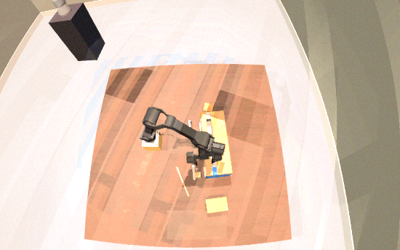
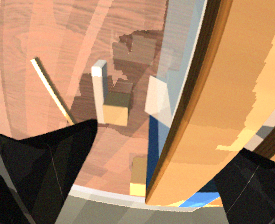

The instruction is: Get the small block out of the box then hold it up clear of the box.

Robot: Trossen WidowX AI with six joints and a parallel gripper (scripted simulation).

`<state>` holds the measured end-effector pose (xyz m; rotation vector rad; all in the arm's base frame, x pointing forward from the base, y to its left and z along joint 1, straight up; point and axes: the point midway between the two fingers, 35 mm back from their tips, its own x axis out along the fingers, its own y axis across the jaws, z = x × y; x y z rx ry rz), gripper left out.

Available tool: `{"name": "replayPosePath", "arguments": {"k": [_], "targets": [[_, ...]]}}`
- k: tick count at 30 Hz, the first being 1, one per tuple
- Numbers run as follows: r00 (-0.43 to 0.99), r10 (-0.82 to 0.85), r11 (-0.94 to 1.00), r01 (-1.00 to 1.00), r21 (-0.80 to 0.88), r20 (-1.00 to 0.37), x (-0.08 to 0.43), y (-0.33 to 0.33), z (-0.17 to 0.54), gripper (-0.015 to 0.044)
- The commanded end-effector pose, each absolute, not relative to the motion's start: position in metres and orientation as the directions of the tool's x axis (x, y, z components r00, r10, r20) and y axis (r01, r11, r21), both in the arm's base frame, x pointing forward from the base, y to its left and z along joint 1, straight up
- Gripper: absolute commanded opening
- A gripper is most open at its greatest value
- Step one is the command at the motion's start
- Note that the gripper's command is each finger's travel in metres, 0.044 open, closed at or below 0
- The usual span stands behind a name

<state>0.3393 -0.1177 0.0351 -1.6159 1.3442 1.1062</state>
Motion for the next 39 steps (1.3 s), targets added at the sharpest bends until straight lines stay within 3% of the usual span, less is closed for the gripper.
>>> {"name": "replayPosePath", "arguments": {"k": [1,7,8,11,15,19,25,28,32,39], "targets": [[0.094,-0.341,-0.172,-0.984,-0.037,-0.935,0.342,-0.117,0.07,0.04],[0.108,-0.345,-0.174,-0.984,-0.05,-0.932,0.343,-0.117,0.082,0.04],[0.108,-0.349,-0.157,-0.986,-0.056,-0.931,0.343,-0.12,0.084,0.0374],[0.112,-0.363,0.051,-0.989,-0.139,-0.925,0.337,-0.141,0.092,0.0295],[0.123,-0.326,0.355,-0.903,-0.242,-0.937,0.334,-0.144,0.09,0.0285],[0.138,-0.285,0.655,-0.694,-0.298,-0.949,0.332,-0.148,0.089,0.0285],[0.17,-0.215,0.961,-0.14,-0.239,-0.962,0.327,-0.153,0.088,0.0285],[0.189,-0.181,0.974,0.171,-0.149,-0.965,0.325,-0.156,0.087,0.0285],[0.218,-0.138,0.842,0.54,0.001,-0.966,0.322,-0.16,0.088,0.0285],[0.256,-0.089,0.527,0.832,0.173,-0.963,0.318,-0.166,0.089,0.0285]]}}
